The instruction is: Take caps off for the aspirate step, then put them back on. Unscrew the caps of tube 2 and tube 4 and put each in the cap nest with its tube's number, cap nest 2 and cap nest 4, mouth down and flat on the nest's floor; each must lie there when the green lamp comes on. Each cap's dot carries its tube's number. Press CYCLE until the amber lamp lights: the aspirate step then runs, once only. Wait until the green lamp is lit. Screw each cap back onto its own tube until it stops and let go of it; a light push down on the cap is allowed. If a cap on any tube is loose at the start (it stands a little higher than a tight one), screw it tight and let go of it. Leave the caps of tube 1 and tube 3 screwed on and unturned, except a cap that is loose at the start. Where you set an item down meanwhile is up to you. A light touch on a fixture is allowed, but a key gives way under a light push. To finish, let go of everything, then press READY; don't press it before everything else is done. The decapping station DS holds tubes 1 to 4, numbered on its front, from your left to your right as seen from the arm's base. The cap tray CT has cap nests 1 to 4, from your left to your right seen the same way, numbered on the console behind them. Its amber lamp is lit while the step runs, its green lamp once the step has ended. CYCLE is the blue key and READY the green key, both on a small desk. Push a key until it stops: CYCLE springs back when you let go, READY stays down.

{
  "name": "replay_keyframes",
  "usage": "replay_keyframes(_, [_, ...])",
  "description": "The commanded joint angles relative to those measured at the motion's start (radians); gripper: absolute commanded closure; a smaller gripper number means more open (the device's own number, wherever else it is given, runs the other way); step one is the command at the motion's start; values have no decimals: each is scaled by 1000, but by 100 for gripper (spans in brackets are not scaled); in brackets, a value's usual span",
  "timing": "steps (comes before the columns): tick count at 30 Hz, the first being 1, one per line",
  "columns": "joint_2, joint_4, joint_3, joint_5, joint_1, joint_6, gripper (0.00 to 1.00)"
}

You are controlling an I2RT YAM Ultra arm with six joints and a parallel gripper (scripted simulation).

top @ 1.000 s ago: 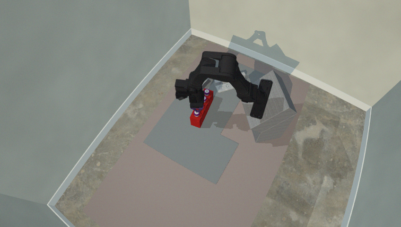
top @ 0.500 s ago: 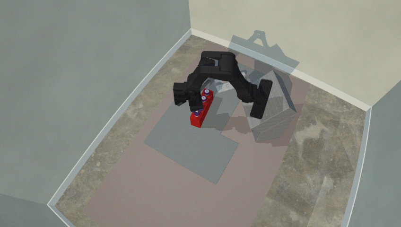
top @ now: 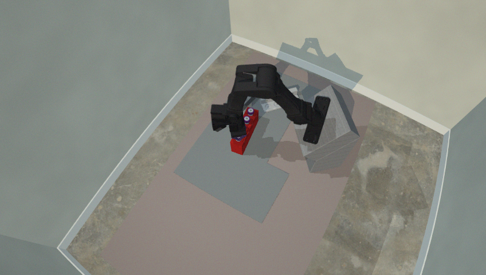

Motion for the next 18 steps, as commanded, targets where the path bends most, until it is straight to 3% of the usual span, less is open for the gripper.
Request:
replay_keyframes(1, [-7,10,1,2,-1,1,51])
replay_keyframes(18, [19,41,-3,8,7,7,51])
